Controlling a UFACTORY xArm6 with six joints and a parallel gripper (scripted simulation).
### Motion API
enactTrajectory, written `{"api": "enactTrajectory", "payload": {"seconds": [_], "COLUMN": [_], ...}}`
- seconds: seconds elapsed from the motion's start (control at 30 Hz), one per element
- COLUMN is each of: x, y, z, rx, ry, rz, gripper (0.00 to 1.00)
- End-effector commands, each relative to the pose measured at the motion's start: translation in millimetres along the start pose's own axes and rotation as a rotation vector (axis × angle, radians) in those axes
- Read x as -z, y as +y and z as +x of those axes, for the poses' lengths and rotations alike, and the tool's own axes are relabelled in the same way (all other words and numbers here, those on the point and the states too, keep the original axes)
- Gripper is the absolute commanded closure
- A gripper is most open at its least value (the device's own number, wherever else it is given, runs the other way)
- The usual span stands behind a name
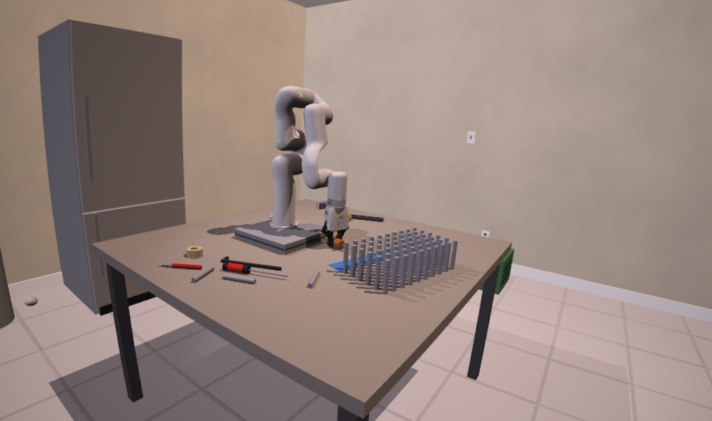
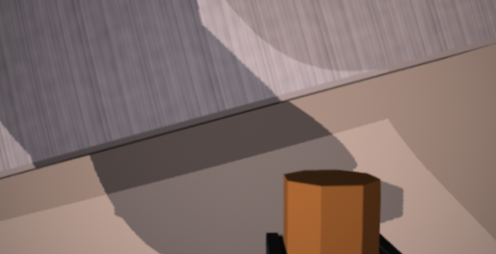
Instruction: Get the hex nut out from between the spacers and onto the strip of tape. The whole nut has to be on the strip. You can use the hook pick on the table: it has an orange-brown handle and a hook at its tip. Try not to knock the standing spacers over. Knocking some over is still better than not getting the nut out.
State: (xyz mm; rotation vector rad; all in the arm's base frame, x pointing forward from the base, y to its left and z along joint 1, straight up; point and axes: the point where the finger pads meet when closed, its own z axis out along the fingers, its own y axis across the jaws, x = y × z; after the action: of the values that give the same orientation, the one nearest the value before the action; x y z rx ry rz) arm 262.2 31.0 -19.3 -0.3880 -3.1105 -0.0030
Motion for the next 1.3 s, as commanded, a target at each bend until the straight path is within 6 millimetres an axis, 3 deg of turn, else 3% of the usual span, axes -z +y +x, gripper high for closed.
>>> {"api": "enactTrajectory", "payload": {"seconds": [0.0, 1.27], "x": [0.7, 3.4], "y": [0.5, 0.5], "z": [2.0, 10.1], "rx": [0.0, 0.0], "ry": [-0.003, -0.002], "rz": [-0.001, -0.001], "gripper": [1.0, 1.0]}}
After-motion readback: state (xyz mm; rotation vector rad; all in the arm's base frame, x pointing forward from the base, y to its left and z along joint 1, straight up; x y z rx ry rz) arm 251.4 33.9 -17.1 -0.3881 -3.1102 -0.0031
